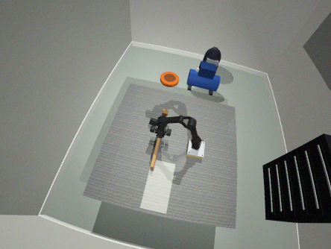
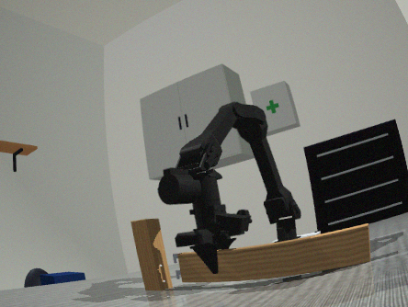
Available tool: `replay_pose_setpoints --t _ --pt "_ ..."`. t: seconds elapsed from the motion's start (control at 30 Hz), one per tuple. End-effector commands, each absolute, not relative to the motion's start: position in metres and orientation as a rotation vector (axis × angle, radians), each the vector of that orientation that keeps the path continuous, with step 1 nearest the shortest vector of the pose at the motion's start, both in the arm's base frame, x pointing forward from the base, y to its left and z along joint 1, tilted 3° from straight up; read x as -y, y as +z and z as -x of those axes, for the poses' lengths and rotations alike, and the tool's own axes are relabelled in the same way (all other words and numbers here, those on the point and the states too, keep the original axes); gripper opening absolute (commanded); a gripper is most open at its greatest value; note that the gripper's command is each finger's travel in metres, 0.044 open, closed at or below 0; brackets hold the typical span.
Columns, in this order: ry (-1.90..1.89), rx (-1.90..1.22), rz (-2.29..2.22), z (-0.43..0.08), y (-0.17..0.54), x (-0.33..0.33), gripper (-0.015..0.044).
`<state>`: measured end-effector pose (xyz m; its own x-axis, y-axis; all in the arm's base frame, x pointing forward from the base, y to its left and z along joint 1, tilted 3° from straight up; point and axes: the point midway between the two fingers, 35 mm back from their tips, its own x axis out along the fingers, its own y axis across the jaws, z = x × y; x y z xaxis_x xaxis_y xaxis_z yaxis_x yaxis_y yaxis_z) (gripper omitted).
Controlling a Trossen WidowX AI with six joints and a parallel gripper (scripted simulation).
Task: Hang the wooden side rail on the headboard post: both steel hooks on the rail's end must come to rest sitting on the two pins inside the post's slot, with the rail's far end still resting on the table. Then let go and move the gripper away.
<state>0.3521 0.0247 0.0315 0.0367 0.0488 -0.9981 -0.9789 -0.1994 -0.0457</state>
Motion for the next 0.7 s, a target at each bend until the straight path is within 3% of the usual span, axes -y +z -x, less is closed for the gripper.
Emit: replay_pose_setpoints --t 0.0,0.67 --pt "1.344 -1.038 1.349 -0.3542 0.0334 -0.0239 0.0000" --pt "1.344 -1.038 1.349 -0.3530 0.0313 -0.0214 0.0000"
